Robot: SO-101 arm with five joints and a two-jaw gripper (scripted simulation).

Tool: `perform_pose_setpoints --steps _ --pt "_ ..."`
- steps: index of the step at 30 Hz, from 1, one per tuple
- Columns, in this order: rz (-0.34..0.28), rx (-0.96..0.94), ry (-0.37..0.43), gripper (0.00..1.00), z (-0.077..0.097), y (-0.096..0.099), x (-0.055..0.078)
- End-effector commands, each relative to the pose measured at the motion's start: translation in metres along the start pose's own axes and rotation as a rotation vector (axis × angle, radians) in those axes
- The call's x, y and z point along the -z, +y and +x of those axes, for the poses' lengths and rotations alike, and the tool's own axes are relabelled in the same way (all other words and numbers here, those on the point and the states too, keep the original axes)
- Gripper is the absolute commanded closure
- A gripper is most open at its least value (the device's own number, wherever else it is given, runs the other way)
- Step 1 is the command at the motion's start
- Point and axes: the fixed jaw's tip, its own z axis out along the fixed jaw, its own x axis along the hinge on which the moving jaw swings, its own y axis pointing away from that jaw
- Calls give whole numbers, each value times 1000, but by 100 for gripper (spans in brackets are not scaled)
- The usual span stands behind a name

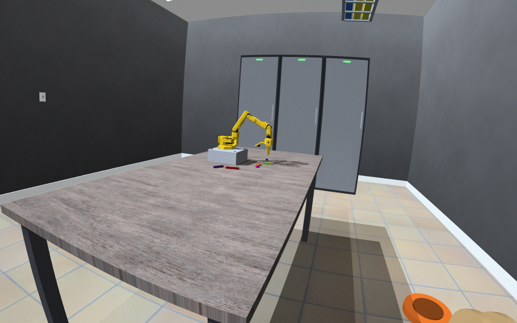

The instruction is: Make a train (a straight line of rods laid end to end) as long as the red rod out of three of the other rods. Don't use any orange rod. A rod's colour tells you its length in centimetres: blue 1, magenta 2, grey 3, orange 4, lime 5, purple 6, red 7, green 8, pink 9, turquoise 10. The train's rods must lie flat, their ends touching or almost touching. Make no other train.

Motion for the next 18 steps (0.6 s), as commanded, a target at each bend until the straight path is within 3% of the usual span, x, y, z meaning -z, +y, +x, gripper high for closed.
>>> perform_pose_setpoints --steps 1,18 --pt "3 23 -16 81 -1 6 -1" --pt "3 94 -15 81 0 16 -2"
